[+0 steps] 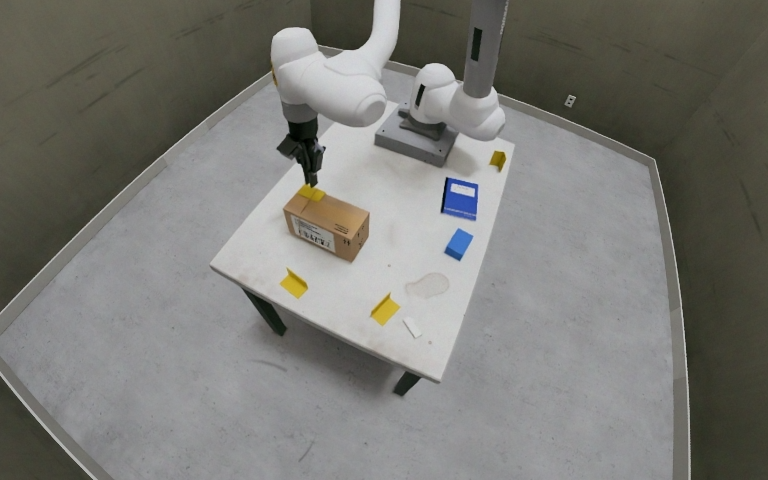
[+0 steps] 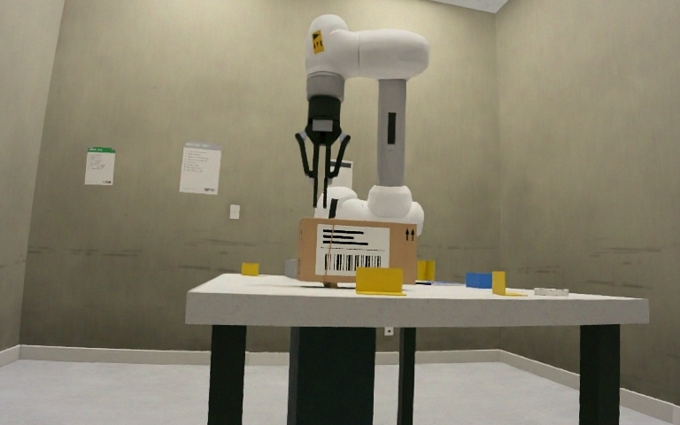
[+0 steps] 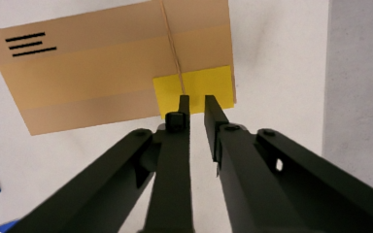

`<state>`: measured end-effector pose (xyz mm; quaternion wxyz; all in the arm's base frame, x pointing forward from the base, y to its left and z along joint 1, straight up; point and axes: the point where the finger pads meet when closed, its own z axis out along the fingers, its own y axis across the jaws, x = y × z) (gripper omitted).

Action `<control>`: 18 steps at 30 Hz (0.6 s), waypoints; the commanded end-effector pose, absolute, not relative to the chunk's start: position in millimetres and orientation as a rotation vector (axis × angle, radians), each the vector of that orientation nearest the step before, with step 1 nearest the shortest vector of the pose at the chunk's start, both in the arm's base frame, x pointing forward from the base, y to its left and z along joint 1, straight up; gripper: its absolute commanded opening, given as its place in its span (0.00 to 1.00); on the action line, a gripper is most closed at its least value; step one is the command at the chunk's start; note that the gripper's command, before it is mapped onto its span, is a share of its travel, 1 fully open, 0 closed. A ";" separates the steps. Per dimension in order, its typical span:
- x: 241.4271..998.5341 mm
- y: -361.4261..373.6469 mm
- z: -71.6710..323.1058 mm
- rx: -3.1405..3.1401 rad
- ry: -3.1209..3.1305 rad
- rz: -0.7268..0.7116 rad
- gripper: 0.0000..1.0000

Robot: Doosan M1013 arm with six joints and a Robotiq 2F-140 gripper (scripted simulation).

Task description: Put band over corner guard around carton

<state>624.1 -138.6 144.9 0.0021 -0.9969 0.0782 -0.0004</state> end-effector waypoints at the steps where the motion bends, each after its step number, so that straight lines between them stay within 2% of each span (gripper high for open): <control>1: 624.5 -138.6 145.7 -3.128 0.245 -0.003 0.18; 10: 625.5 -138.5 145.7 -3.128 0.241 -0.003 0.18; 18: 710.6 -121.6 141.0 -3.134 -0.144 -0.004 0.18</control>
